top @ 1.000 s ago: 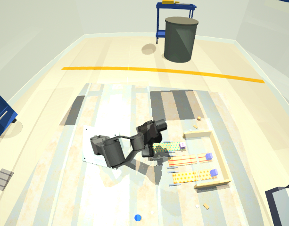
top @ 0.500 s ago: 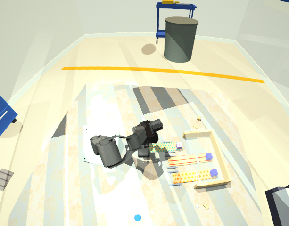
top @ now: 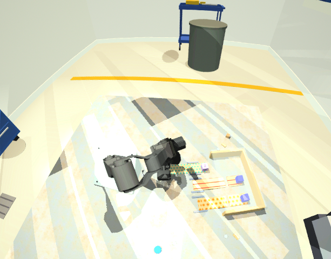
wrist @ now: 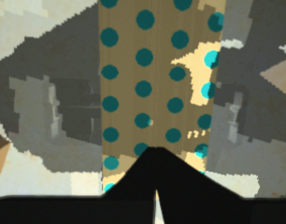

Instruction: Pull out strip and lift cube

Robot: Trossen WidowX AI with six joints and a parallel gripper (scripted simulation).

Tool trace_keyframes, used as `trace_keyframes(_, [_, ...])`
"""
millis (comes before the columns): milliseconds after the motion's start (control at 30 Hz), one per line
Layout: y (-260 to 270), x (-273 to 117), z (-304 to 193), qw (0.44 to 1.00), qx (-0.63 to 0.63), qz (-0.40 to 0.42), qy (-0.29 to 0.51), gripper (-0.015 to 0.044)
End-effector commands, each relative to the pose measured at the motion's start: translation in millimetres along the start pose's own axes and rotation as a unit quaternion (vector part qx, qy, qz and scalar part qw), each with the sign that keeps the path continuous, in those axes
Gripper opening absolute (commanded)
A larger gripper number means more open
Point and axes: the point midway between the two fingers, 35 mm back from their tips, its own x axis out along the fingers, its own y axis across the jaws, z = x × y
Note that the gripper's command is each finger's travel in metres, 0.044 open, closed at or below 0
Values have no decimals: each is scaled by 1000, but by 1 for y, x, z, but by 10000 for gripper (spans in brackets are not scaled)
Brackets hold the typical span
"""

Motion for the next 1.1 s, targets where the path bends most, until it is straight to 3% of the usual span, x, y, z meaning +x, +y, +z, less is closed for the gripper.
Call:
trace_keyframes(0, [-1, 3, -9, 1000, -3, 2, 13, 0])
trace_keyframes(567, [-1, 3, -9, 1000, -3, 2, 13, 0])
trace_keyframes(733, [0, -40, 2, 1000, -2, 3, 12, 0])
trace_keyframes(900, [0, -43, 2, 1000, -3, 3, 13, 0])
trace_keyframes(1067, [-1, -41, 26, 999, -38, 3, 12, 131])
